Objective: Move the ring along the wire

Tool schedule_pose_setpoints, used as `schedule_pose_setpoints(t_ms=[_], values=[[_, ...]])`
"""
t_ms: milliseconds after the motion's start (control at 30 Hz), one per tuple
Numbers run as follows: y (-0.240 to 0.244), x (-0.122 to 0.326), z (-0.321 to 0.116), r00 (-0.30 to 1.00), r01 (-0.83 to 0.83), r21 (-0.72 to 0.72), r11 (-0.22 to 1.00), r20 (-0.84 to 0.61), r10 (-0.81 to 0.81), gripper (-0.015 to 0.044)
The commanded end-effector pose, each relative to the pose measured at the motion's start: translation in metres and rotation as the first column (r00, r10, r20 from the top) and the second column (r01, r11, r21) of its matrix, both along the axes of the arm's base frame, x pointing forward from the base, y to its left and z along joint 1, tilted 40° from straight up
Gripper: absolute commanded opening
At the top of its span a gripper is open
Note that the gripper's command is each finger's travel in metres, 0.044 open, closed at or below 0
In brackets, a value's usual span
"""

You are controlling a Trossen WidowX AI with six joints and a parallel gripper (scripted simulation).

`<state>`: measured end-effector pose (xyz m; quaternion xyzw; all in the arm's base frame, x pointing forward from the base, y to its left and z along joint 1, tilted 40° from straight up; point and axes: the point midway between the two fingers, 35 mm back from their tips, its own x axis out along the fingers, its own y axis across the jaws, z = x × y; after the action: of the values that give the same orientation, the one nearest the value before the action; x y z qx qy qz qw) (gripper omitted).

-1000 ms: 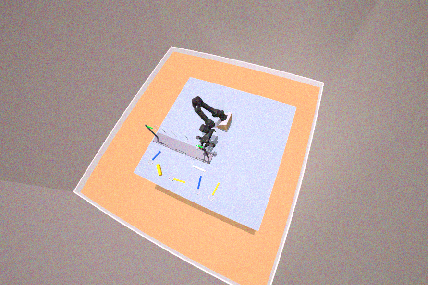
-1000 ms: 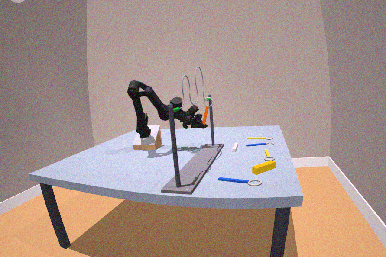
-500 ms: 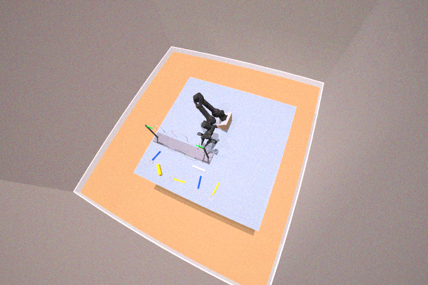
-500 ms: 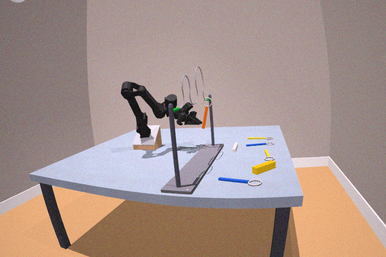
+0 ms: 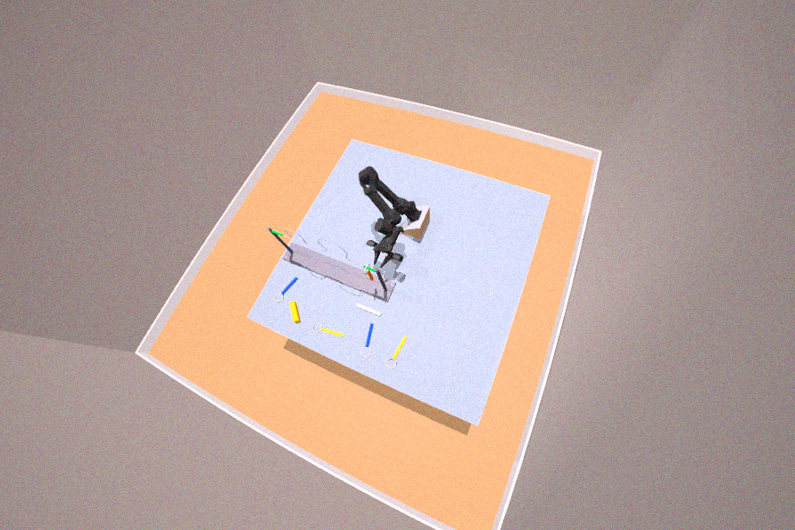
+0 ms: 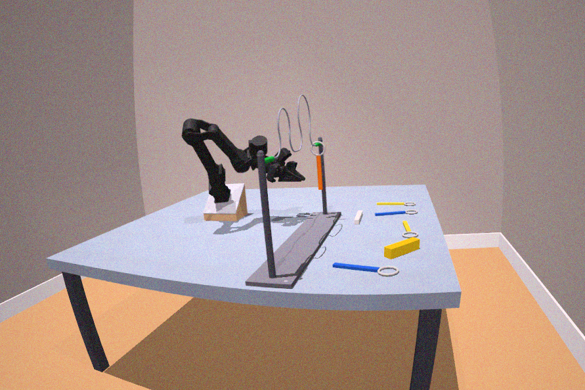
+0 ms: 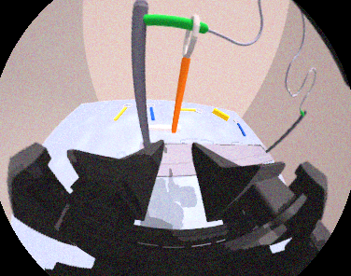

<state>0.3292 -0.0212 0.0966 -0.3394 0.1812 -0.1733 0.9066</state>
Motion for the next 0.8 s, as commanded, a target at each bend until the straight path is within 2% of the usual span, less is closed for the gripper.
schedule_pose_setpoints(t_ms=[0, 133, 500, 767], values=[[-0.001, -0.001, 0.0, 1.0, 0.006, 0.004, 1.0, 0.001, -0.006, 0.016], [-0.001, -0.001, 0.0, 1.0, 0.006, 0.004, 1.0, 0.001, -0.006, 0.016], [0.022, -0.043, 0.01, 1.0, 0.0, 0.0, 1.0, -0.003, 0.0, 0.044], [0.022, -0.044, 0.01, 1.0, 0.0, 0.001, 1.0, -0.002, 0.0, 0.044]])
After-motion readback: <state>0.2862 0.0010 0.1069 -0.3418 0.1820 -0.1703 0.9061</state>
